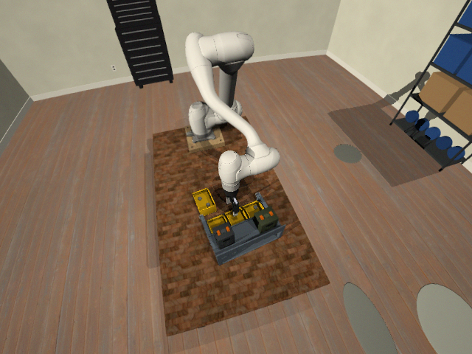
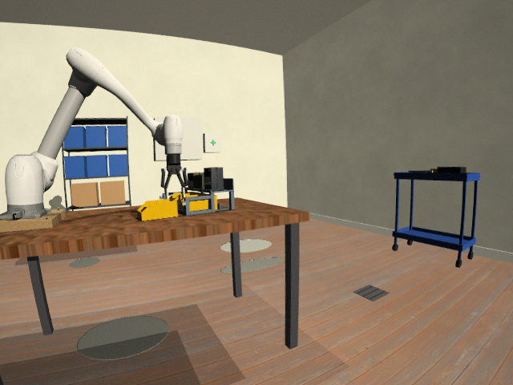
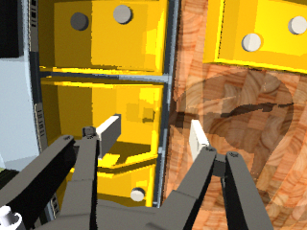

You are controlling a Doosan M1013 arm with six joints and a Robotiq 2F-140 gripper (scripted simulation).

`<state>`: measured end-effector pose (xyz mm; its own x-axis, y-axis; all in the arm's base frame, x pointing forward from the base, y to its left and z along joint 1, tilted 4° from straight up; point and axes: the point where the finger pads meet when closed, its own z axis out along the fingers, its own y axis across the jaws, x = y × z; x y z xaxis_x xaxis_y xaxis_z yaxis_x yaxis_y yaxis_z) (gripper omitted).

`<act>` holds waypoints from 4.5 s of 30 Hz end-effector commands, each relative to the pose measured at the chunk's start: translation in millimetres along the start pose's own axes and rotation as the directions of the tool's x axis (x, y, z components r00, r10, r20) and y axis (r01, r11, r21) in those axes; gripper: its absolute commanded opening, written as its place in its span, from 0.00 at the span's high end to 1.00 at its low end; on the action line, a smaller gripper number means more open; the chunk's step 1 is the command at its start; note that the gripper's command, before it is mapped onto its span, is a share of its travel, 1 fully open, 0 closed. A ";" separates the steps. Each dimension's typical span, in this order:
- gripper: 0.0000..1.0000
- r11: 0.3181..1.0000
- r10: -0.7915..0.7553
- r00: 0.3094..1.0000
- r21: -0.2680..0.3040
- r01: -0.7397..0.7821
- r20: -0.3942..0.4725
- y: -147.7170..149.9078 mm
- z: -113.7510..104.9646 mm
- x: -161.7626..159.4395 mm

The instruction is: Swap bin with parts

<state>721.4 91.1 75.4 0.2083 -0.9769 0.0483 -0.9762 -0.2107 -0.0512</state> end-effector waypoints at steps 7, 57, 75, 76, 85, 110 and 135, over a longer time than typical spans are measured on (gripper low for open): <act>0.38 1.000 0.002 1.000 0.000 -0.002 0.000 2.4 1.3 1.3; 0.38 1.000 0.002 1.000 0.000 -0.002 0.000 1.8 1.3 1.3; 0.38 1.000 0.002 1.000 0.000 -0.002 0.000 1.8 2.4 1.3; 0.38 1.000 0.002 1.000 0.000 -0.002 0.000 1.8 2.7 1.3; 0.38 1.000 0.002 1.000 0.000 -0.002 0.000 1.8 6.9 1.3; 0.38 1.000 0.002 1.000 0.000 -0.002 0.000 1.8 25.6 1.3; 0.38 1.000 0.002 1.000 0.000 -0.002 0.000 1.8 27.4 1.3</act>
<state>724.6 90.8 52.6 0.2084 -0.9769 0.0475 -0.9759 -0.2109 -0.0558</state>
